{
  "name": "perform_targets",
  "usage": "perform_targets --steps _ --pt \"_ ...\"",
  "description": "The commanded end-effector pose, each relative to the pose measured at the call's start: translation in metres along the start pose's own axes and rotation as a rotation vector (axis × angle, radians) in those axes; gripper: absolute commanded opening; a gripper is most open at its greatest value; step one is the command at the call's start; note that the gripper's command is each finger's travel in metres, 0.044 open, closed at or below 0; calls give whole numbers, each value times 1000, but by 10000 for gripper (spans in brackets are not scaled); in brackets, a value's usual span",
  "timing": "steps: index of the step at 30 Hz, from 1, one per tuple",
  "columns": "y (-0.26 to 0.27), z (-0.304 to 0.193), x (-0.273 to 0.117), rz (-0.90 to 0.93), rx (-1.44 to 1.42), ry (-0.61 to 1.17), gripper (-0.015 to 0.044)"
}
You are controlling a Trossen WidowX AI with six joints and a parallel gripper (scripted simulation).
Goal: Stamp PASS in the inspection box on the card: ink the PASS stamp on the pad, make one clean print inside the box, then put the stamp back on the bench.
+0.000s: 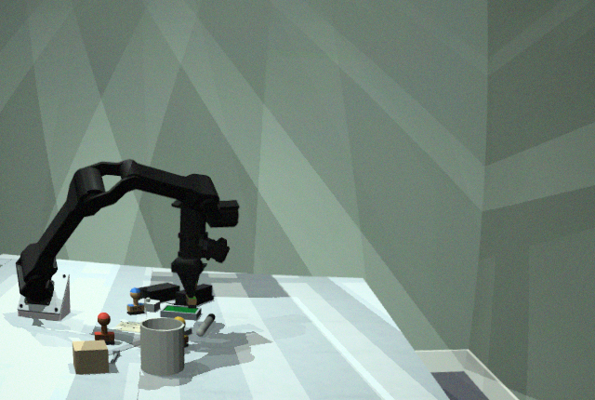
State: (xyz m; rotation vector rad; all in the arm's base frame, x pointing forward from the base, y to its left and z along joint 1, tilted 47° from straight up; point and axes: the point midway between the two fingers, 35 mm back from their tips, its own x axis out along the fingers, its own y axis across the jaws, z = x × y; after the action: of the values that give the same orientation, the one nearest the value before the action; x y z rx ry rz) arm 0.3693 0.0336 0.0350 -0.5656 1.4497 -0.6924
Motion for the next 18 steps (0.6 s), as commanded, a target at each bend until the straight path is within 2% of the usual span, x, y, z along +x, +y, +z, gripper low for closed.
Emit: perform_targets --steps 1,18 --pt "1 0 -3 5 6 1 0" --pt "0 0 -11 5 6 1 0"
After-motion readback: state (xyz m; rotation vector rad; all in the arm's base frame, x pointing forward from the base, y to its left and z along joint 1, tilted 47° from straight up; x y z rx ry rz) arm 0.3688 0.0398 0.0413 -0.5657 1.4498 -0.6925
